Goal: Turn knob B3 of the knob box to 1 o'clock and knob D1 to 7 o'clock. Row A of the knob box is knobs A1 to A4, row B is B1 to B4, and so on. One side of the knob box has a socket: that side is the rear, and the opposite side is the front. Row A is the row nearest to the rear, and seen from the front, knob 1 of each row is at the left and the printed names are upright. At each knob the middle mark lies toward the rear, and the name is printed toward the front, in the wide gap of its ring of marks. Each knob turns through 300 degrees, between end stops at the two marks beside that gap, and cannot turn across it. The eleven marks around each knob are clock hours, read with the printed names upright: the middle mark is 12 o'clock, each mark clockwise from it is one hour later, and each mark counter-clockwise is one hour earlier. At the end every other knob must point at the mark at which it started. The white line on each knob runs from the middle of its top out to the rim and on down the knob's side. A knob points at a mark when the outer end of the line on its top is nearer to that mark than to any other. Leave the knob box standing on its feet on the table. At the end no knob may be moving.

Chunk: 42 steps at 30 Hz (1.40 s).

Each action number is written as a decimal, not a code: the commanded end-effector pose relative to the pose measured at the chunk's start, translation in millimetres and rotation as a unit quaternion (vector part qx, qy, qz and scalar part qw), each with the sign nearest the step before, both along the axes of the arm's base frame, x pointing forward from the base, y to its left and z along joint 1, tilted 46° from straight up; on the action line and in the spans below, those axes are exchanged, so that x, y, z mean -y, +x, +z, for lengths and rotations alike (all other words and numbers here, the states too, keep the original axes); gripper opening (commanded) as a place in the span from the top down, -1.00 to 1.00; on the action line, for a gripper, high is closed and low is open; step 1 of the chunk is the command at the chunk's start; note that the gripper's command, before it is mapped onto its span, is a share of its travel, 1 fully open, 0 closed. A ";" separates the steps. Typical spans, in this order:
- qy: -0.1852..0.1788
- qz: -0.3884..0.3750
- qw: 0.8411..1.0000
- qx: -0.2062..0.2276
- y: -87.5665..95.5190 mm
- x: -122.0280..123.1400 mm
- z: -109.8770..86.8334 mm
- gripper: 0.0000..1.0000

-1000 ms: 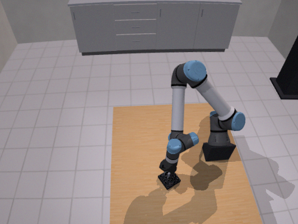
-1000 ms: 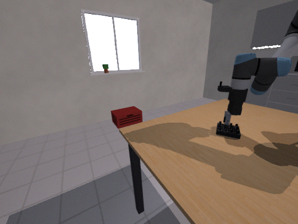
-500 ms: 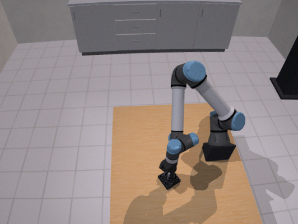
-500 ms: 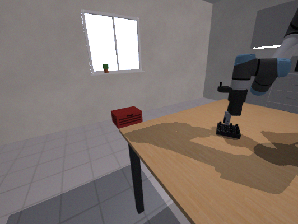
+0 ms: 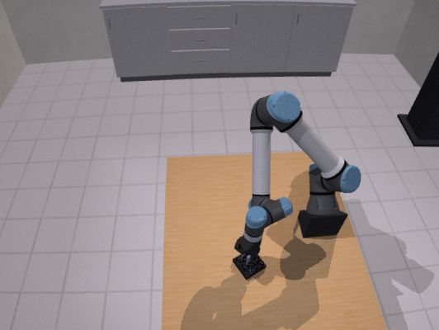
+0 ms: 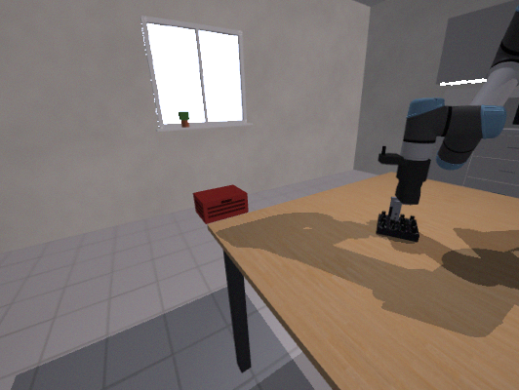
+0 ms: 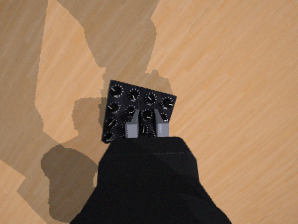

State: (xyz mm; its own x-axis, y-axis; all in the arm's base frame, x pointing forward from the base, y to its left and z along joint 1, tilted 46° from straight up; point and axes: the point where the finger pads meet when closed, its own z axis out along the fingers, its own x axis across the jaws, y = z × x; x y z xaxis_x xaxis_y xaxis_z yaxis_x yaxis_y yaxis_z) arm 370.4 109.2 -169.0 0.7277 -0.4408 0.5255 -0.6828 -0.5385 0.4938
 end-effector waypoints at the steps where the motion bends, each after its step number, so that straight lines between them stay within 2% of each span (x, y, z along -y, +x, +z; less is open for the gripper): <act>1: 0.000 0.000 1.000 0.001 0.5 0.8 -0.9 0.07; 39: 0.000 0.000 1.000 0.001 0.5 0.9 -1.0 0.07; 40: 0.000 0.000 1.000 0.001 0.5 0.9 -1.0 0.40; 42: 0.000 0.000 1.000 0.001 0.5 0.9 -1.0 0.40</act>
State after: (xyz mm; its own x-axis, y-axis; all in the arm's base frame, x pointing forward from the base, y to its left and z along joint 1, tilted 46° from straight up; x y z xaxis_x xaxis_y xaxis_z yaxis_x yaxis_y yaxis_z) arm 370.6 107.9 -170.2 0.7277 -0.4408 0.5256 -0.6828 -0.5388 0.4935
